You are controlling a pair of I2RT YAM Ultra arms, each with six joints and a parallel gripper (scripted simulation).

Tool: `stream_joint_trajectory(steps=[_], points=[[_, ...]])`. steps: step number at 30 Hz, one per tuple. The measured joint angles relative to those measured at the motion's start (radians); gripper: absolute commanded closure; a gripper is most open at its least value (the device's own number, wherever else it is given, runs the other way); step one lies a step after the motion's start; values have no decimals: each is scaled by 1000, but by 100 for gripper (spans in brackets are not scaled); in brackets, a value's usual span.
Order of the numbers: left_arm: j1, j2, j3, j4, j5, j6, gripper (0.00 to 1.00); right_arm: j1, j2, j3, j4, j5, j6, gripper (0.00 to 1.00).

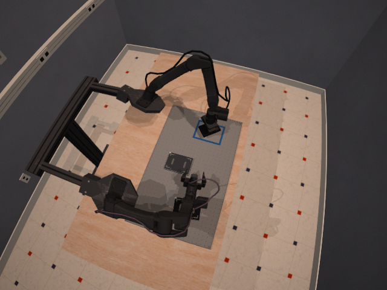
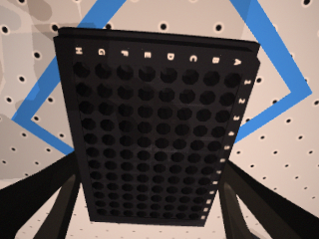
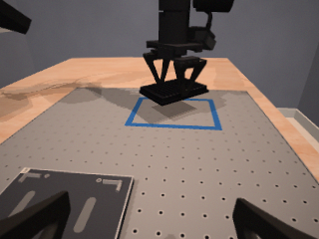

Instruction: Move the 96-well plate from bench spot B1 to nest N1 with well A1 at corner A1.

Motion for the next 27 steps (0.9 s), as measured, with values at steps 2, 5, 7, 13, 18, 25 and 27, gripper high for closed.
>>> stream_joint_trajectory(steps=[2, 5, 7, 13, 18, 25, 27], points=[[0, 0, 0, 0, 2, -82, 21, 0, 0, 0, 0, 0, 0, 0], [0, 0, 0, 0, 4, -204, 21, 0, 0, 0, 0, 0, 0, 0], [0, 0, 0, 1, 5, -278, 21, 0, 0, 0, 0, 0, 0, 0], [0, 0, 0, 6, 8, -483, 21, 0, 0, 0, 0, 0, 0, 0], [0, 0, 0, 10, 8, -669, 21, 0, 0, 0, 0, 0, 0, 0], [0, 0, 0, 10, 8, -796, 21, 0, 0, 0, 0, 0, 0, 0], [0, 0, 0, 10, 8, -808, 21, 0, 0, 0, 0, 0, 0, 0]])
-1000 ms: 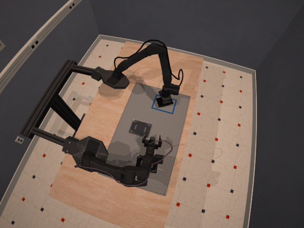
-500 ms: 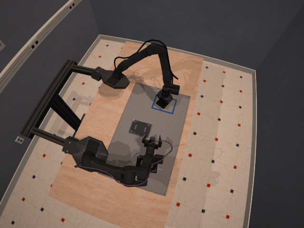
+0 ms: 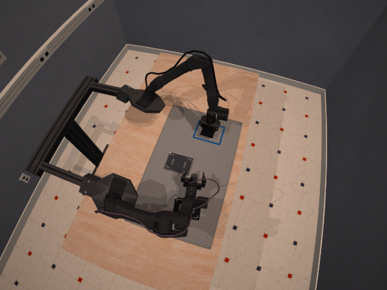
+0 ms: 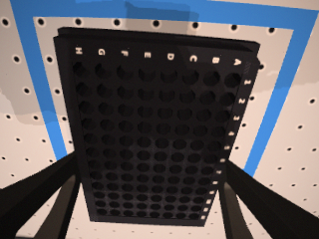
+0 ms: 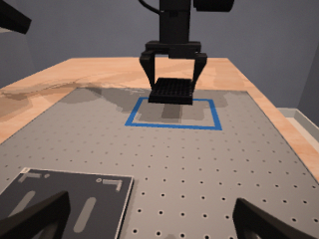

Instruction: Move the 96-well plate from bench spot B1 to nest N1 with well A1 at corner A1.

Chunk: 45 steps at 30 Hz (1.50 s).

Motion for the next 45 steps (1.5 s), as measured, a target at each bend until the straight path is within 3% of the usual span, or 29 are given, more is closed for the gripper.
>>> stream_joint_trajectory(steps=[23, 45], points=[[38, 102, 23, 76, 6, 5, 21, 0, 0, 0, 0, 0, 0, 0], [39, 102, 35, 113, 7, 23, 21, 0, 0, 0, 0, 0, 0, 0]])
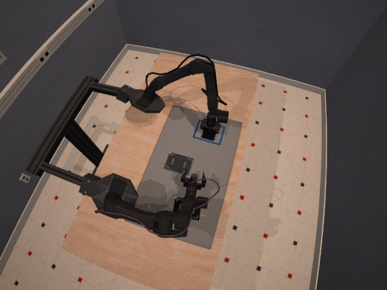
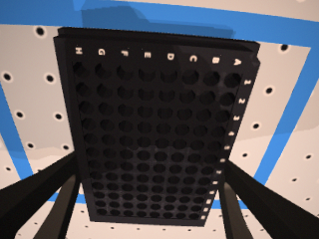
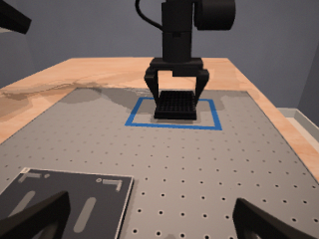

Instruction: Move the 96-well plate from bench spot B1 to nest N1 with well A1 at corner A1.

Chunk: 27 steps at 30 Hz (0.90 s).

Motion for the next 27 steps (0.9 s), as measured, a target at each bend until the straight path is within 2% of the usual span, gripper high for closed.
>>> stream_joint_trajectory(steps=[27], points=[[0, 0, 2, -20, 0, -8, 21, 0, 0, 0, 0, 0, 0, 0]])
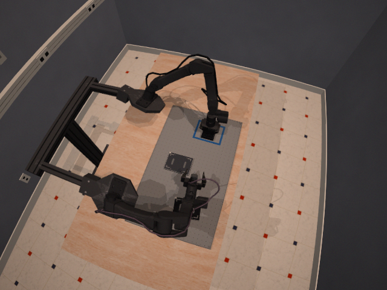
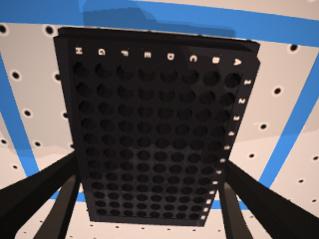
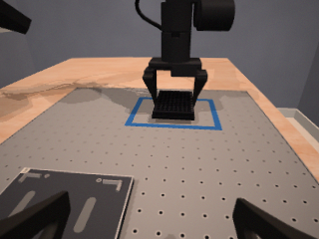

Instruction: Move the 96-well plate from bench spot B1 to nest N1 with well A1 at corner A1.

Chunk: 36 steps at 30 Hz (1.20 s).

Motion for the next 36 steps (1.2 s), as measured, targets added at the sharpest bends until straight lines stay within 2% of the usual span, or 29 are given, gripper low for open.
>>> stream_joint_trajectory(steps=[20, 36], points=[[-29, -78, -28, -78, -8, -35, 21, 0, 0, 0, 0, 0, 0, 0], [-36, -92, -27, -57, -6, -32, 21, 0, 0, 0, 0, 0, 0, 0]])
